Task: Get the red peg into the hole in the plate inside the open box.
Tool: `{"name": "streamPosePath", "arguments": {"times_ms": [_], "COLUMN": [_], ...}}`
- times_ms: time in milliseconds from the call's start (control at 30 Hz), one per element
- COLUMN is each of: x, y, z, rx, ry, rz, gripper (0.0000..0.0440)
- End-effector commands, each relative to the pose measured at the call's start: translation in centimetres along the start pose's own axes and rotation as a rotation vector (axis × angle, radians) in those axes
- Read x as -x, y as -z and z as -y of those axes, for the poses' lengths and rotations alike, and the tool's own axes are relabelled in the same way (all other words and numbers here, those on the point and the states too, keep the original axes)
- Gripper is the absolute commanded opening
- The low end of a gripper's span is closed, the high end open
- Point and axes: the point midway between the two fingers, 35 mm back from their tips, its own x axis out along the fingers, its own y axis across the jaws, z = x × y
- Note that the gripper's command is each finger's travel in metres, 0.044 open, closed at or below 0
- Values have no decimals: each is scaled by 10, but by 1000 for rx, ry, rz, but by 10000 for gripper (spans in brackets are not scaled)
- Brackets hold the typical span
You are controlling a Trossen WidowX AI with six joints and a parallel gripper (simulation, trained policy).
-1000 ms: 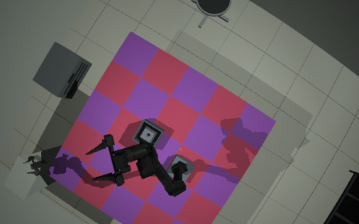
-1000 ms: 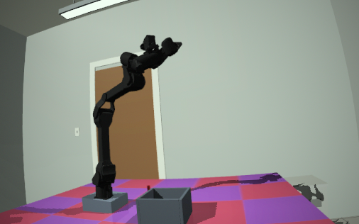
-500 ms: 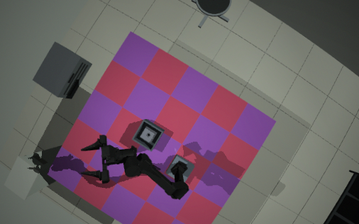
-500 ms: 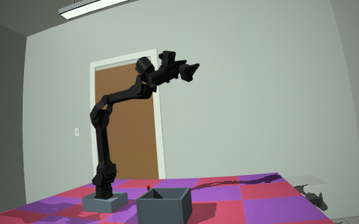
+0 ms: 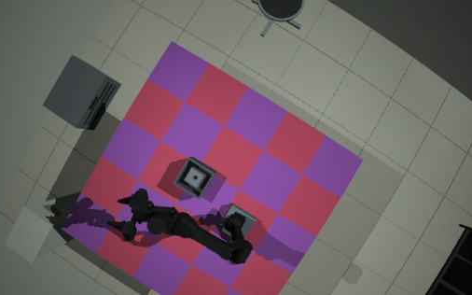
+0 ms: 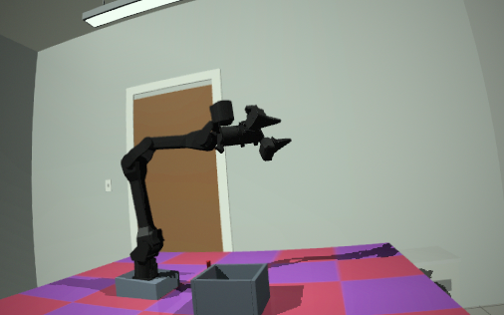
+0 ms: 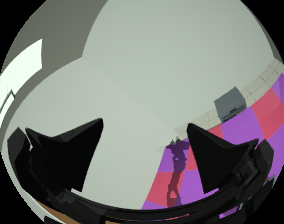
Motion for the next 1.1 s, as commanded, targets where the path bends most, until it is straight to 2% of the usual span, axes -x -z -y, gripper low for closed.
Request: {"name": "streamPosePath", "arguments": {"times_ms": [0, 233, 500, 767, 1067], "x": [1, 7, 29, 65, 118], "y": [21, 78, 141, 198, 249], "z": [10, 43, 78, 108, 133], "rx": [-41, -135, -211, -266, -309], "ry": [66, 254, 477, 708, 981], "rz": [-38, -161, -307, -451, -595], "gripper": [440, 440, 440, 440, 440]}}
